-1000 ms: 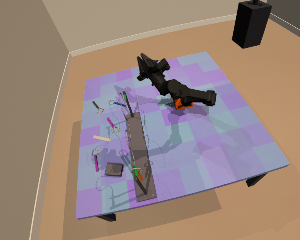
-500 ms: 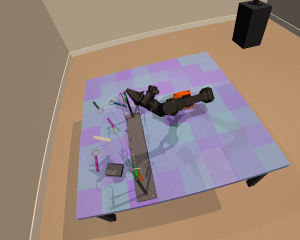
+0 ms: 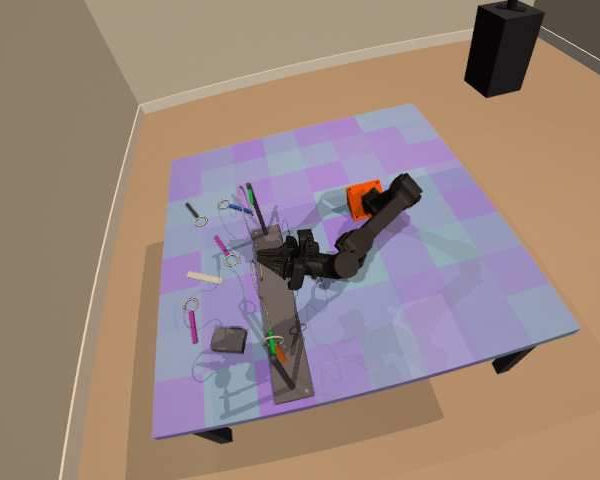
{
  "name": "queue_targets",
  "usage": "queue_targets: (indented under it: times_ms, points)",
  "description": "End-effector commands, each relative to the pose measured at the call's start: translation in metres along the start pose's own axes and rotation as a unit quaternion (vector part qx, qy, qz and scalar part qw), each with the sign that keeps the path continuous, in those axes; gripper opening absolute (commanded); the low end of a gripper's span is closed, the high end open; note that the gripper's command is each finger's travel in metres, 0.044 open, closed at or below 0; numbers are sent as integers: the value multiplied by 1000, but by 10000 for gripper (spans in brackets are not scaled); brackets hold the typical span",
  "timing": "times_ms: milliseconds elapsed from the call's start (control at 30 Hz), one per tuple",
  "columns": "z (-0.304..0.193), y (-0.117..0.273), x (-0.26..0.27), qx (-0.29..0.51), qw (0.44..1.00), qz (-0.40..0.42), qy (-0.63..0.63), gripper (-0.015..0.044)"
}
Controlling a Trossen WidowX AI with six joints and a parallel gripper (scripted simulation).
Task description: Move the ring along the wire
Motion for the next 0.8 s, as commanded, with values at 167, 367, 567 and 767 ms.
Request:
queue_targets:
  times_ms: [167, 367, 567, 767]
  points:
    - [-66, 32, 11, 69, 995, 6, 66, 160]
    - [-127, 71, 18, 122, 985, 13, 121, 160]
    - [-179, 119, 18, 172, 968, 30, 181, 160]
    - [-223, 178, 11, 208, 949, 47, 231, 160]
Point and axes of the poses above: the point midway between the two fingers, 35 mm back from their tips, its own y axis back along the fingers, its own x axis across the jaws, z = x × y, the point moved 7 cm from there along y, back along the fingers, and after that the axes turned 5 degrees about y, right-handed, at the moved point
